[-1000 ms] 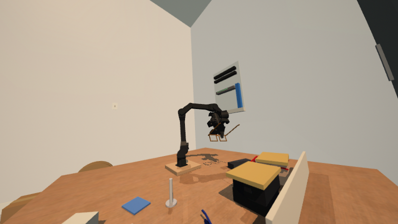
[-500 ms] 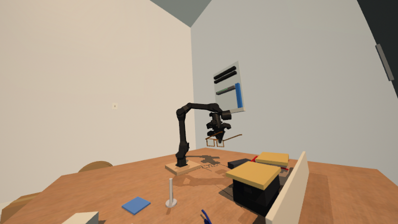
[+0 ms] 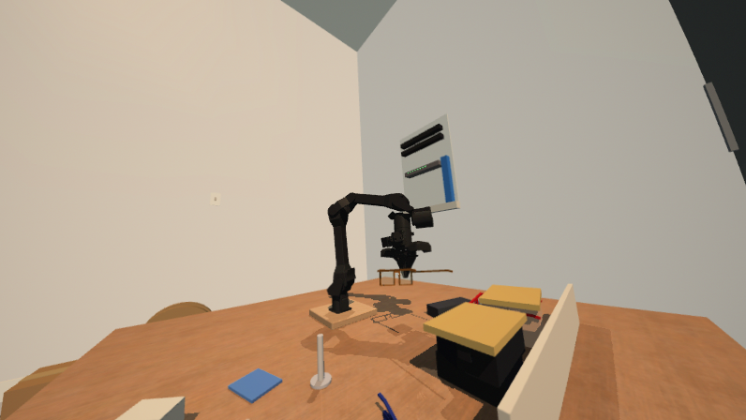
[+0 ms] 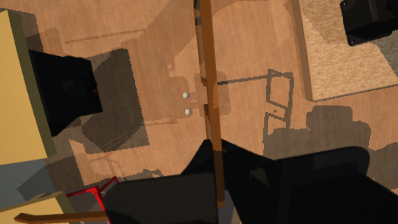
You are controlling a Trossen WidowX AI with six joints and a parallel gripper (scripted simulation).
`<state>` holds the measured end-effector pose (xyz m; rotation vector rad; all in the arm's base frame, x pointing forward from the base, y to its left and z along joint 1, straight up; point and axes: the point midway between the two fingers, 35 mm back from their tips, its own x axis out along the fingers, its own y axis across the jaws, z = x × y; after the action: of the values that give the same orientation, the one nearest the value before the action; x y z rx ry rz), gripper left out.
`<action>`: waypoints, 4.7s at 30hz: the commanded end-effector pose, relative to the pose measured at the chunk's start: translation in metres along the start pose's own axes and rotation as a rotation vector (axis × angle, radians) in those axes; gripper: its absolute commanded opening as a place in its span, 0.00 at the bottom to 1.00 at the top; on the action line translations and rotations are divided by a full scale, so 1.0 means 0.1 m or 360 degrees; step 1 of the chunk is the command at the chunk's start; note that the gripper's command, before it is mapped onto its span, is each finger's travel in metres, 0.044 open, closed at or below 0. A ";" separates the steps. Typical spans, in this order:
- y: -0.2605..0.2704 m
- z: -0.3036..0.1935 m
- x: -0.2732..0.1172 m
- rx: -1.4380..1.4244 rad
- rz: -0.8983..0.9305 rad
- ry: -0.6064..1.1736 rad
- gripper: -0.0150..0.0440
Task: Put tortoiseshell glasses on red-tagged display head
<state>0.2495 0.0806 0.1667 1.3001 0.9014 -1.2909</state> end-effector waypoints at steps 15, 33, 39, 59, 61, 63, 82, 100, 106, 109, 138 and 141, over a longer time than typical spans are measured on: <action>0.03 0.46 0.28 -0.0131 -0.0195 0.0222 0.25; 0.01 0.44 0.44 -0.0135 -0.0175 0.0215 0.25; 0.00 0.43 0.50 -0.0135 -0.0175 0.0208 0.25; -0.02 0.40 0.68 -0.0135 -0.0175 0.0208 0.25; -0.02 0.40 0.70 -0.0135 -0.0175 0.0208 0.25; -0.03 0.40 0.72 -0.0135 -0.0175 0.0208 0.25; -0.03 0.41 0.83 -0.0135 -0.0175 0.0208 0.25; 0.15 0.40 0.86 -0.0132 -0.0133 0.0215 0.25; 0.21 0.39 0.86 -0.0132 -0.0133 0.0216 0.25; 0.24 0.39 0.87 -0.0132 -0.0137 0.0216 0.25; 0.59 0.36 0.91 -0.0133 -0.0148 0.0215 0.25; 0.63 0.36 0.91 -0.0133 -0.0147 0.0215 0.25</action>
<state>0.3107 0.0220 0.0897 1.3062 1.1157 -1.2432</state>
